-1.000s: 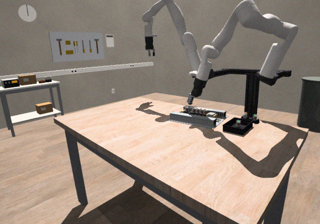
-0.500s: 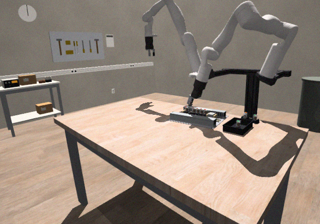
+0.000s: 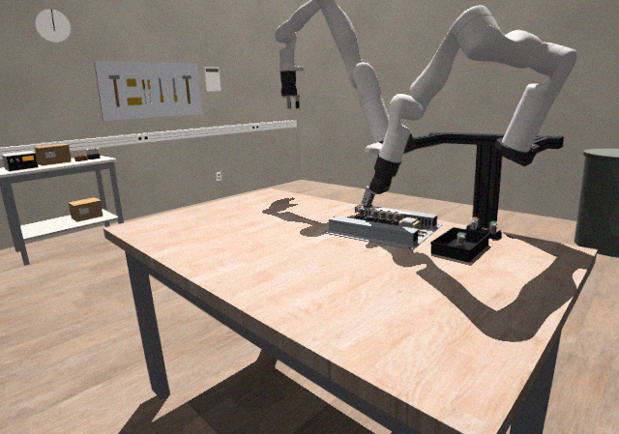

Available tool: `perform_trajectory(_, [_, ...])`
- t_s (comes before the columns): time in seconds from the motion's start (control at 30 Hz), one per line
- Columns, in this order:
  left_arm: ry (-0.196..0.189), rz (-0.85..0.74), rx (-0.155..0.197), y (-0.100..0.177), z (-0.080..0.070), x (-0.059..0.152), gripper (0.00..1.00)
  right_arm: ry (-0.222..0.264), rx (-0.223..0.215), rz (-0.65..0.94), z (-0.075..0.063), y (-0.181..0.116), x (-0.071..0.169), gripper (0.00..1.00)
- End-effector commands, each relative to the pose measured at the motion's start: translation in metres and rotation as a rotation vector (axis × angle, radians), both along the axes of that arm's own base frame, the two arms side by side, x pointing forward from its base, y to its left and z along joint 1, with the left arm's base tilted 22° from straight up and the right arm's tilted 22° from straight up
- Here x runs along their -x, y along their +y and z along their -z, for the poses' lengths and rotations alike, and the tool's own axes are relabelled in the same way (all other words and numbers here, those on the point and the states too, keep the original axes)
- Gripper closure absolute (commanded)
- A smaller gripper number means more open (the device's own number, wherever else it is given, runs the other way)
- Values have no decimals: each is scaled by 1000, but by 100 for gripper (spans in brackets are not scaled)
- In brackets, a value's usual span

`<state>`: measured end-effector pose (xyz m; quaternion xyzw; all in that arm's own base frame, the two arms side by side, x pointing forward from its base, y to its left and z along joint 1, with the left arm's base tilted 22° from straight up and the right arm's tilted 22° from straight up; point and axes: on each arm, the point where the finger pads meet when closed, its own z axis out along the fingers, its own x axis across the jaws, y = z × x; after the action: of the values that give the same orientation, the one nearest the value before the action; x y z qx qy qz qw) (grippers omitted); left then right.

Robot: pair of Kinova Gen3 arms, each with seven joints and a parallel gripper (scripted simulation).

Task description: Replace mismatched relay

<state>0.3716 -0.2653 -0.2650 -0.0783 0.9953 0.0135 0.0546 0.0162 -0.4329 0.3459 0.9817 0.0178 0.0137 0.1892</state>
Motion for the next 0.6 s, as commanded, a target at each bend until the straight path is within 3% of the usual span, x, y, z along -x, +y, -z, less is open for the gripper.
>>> perform_trajectory(0.0, [-1, 1, 1, 0, 2, -1, 100, -1, 1, 0, -1, 0, 0, 0])
perform_trajectory(0.57, [-1, 1, 1, 4, 12, -1, 100, -1, 1, 0, -1, 0, 0, 0])
